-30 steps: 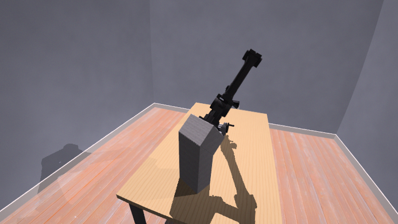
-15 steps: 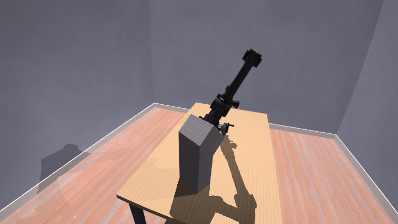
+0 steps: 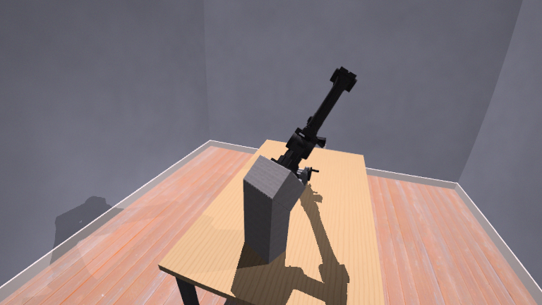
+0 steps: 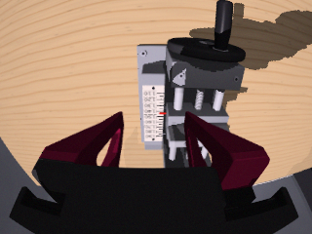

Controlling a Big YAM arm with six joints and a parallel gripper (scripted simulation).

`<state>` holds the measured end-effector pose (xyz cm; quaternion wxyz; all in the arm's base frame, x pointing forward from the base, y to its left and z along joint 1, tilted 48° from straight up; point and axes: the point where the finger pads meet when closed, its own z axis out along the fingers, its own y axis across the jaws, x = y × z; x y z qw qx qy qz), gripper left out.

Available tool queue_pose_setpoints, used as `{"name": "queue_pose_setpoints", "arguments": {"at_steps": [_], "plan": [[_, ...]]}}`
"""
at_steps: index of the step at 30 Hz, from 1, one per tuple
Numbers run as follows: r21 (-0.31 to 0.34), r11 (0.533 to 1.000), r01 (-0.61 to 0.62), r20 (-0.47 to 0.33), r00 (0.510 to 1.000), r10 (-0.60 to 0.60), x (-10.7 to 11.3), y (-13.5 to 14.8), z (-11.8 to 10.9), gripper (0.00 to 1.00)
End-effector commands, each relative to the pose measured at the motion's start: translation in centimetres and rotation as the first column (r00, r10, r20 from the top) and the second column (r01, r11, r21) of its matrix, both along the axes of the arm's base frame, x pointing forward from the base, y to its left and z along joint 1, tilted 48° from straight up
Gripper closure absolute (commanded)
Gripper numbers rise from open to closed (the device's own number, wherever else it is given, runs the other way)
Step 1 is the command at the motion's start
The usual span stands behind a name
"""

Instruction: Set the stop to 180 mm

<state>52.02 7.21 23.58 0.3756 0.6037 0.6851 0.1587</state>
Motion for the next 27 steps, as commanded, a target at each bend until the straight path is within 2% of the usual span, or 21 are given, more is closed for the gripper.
{"name": "queue_pose_setpoints", "arguments": {"at_steps": [1,18,27], "plan": [[0.006,1.000,-0.013,0.046,0.999,0.012,0.3,0.5,2.3,0.47],[0.006,1.000,-0.013,0.046,0.999,0.012,0.3,0.5,2.3,0.47],[0.015,1.000,-0.011,0.040,0.999,0.010,-1.4,1.2,3.3,0.47]]}}
